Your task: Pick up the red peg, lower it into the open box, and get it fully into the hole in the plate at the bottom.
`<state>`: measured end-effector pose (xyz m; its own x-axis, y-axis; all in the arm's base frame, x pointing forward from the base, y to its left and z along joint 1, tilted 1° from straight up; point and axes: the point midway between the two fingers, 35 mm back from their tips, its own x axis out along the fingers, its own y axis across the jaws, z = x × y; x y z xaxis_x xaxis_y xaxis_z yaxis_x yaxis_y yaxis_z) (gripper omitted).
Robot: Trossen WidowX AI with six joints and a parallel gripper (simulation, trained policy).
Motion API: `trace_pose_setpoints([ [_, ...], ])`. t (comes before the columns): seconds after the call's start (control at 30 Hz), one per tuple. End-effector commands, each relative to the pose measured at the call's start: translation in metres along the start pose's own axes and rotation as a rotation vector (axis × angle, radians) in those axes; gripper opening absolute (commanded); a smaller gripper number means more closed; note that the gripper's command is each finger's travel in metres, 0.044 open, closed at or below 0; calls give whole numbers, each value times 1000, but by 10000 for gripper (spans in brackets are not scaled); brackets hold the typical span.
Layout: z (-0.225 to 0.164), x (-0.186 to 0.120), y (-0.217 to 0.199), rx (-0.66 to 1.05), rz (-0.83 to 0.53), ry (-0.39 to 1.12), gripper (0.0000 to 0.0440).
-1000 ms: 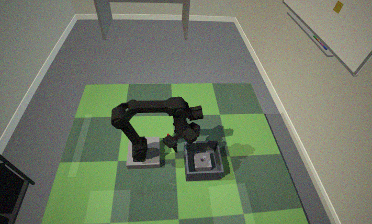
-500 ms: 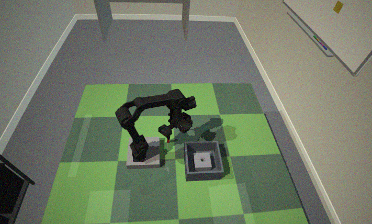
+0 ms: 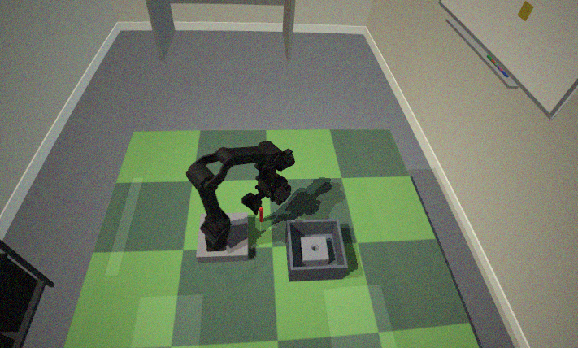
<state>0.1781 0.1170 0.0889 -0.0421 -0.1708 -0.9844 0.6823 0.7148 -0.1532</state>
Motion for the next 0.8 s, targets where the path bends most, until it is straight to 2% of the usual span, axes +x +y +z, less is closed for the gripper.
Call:
trace_pose_setpoints([
  [0.0, -6, 12, 4, -7, 4, 1, 440],
  [0.33, -12, 54, 17, -42, 42, -18, 440],
  [0.4, -13, 61, 18, -50, 42, -17, 429],
  [0.47, -14, 67, 17, -57, 38, -12, 392],
  [0.77, -18, 84, 15, -60, 4, 17, 156],
])
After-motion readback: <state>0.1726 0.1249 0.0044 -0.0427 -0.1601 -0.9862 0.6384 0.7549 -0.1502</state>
